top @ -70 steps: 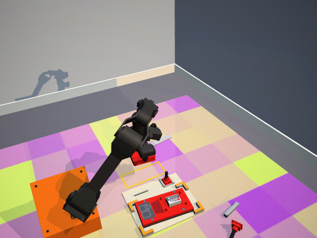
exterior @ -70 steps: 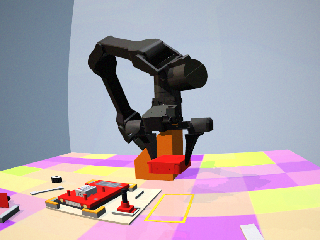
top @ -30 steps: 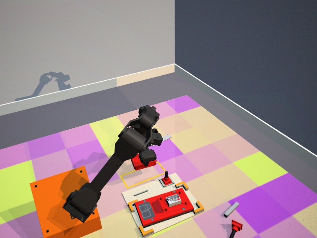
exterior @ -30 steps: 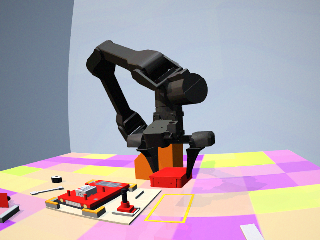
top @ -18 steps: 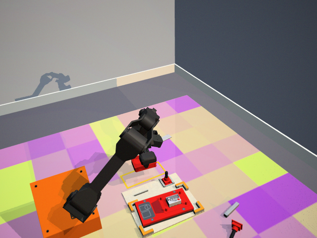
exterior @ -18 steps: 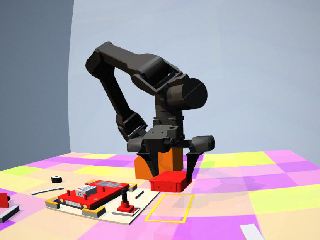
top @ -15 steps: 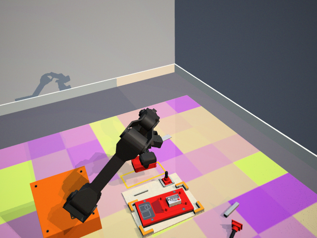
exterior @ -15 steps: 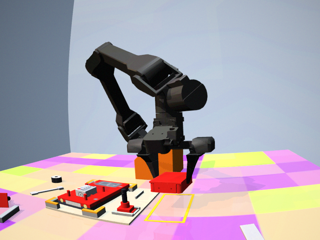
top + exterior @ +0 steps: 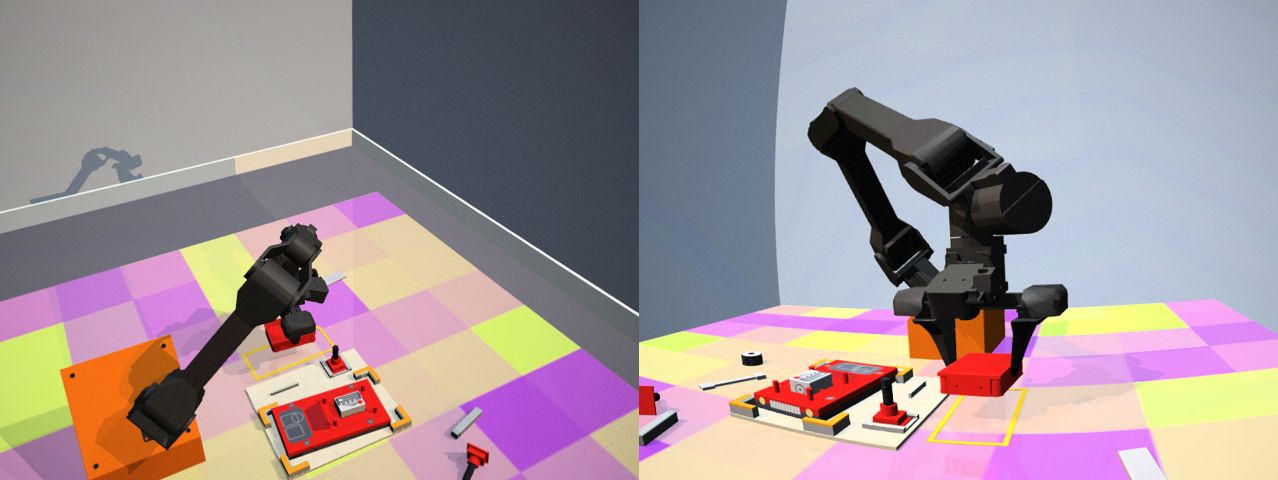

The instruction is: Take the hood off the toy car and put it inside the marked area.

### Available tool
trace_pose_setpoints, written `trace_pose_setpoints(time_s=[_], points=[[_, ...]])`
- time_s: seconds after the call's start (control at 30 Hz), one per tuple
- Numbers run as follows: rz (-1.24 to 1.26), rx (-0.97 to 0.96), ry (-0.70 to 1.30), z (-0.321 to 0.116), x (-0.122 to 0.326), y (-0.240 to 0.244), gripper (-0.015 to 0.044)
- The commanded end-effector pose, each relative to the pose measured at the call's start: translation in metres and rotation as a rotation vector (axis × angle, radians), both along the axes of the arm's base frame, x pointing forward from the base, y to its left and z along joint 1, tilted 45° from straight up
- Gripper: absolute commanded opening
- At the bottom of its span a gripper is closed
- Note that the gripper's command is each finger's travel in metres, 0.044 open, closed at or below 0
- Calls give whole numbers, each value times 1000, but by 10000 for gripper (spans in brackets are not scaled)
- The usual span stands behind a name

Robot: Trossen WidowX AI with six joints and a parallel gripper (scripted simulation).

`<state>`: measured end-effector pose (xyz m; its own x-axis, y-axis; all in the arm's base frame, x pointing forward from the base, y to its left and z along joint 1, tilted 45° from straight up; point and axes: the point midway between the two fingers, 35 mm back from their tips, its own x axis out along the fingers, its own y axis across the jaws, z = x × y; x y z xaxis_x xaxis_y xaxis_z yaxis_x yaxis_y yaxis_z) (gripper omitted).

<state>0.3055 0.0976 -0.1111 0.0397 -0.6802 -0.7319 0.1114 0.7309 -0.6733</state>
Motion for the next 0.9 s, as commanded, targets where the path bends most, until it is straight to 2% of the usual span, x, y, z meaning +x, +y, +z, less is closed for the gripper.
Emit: trace_pose_setpoints(time_s=[0.0,0.87], points=[[3,-11,13,-5,-4,-6,0],[3,-13,13,-14,-5,-17,0]])
